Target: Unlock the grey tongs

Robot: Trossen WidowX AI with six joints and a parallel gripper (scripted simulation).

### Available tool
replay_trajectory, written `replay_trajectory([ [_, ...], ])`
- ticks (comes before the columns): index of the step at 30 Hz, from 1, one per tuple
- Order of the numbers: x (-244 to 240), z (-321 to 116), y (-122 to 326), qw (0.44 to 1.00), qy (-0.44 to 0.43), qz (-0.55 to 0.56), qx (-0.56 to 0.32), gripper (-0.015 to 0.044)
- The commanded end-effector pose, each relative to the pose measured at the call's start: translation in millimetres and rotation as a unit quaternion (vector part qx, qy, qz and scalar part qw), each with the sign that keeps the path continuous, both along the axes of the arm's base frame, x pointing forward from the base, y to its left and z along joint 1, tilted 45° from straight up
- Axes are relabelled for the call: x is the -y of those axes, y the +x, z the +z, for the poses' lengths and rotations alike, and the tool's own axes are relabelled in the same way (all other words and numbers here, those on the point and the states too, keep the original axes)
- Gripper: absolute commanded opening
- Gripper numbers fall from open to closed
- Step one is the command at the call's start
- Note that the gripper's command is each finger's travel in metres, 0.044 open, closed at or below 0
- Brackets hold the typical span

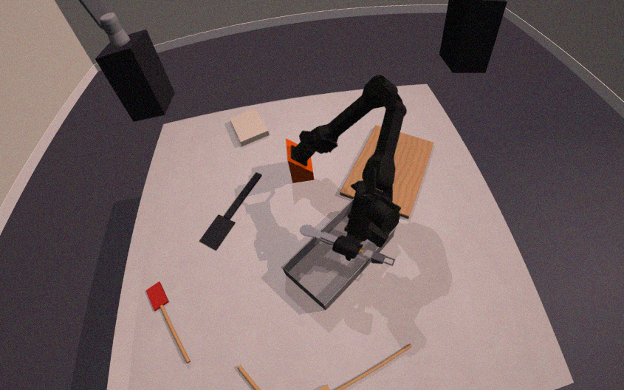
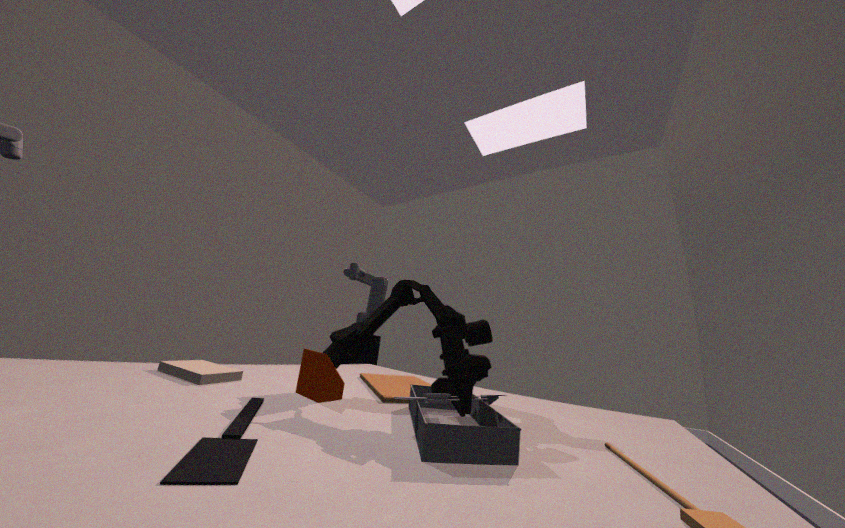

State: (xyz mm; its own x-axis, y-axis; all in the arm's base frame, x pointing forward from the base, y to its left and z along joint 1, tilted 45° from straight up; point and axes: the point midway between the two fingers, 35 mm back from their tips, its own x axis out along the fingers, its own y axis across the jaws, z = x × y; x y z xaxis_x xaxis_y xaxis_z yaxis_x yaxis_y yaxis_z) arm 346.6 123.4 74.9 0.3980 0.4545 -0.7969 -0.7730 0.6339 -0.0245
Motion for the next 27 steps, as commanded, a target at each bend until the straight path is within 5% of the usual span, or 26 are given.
replay_trajectory([
  [1, 0.2, 0.7, 0.1, 1.0, 0.0, 0.0, 0.001, 0.0016],
  [8, 12.3, 12.1, 2.8, 1.0, -0.002, -0.001, 0.0, -0.015],
  [14, 55.0, 54.3, 3.6, 1.0, -0.003, -0.004, -0.003, -0.015],
  [27, 54.5, 53.3, 3.4, 1.0, -0.001, 0.007, -0.013, -0.015],
])
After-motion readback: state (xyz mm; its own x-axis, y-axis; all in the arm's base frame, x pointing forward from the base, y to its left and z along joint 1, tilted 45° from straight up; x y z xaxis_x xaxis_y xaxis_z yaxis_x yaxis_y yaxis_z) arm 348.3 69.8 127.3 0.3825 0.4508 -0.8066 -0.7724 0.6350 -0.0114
